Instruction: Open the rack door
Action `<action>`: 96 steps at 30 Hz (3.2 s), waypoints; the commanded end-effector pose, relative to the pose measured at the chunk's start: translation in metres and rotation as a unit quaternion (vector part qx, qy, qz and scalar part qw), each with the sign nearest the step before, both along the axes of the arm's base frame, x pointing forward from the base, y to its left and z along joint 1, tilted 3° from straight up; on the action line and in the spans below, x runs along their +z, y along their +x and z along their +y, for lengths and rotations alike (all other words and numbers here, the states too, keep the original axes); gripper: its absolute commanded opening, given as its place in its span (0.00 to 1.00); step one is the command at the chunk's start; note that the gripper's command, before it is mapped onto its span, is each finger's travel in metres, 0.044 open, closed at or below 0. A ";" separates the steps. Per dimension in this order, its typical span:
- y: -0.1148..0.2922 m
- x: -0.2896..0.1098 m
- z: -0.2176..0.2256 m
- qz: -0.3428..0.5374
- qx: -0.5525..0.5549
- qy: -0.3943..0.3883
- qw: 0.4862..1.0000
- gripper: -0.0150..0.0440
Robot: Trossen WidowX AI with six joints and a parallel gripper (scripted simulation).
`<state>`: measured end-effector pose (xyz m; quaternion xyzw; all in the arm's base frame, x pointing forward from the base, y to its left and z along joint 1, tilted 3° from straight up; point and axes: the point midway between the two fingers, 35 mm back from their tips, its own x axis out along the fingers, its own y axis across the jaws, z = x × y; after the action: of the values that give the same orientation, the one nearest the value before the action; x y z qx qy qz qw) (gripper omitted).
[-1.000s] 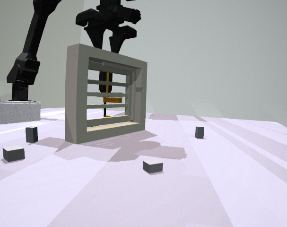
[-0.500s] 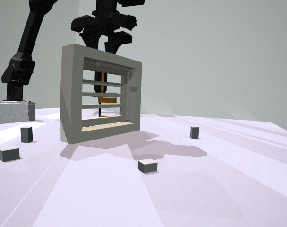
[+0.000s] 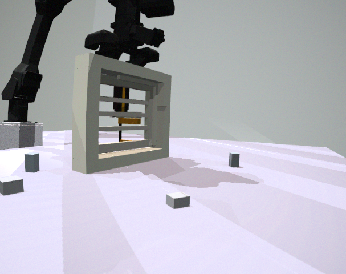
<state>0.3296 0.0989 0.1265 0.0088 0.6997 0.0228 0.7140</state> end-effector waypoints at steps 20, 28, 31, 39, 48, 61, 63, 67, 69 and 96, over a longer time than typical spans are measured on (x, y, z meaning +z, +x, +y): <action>-0.003 -0.029 0.001 0.003 -0.002 0.002 1.000 0.56; -0.003 -0.029 0.001 0.003 -0.002 0.002 1.000 0.37; -0.003 -0.029 0.001 0.003 -0.002 0.002 1.000 0.33; -0.003 -0.029 0.001 0.003 -0.002 0.002 1.000 0.27; -0.003 -0.029 0.001 -0.005 0.181 -0.002 0.983 0.27; -0.003 -0.029 0.001 -0.020 0.481 -0.007 0.876 0.27; -0.003 -0.029 0.001 -0.022 0.524 -0.007 0.852 0.27; -0.003 -0.029 0.001 -0.026 0.605 -0.009 0.796 0.27; -0.003 -0.029 0.001 -0.028 0.643 -0.009 0.765 0.27; -0.003 -0.029 0.001 -0.037 0.817 -0.012 0.575 0.72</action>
<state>0.3267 0.1005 0.0979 -0.5751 0.3848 0.5874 0.4198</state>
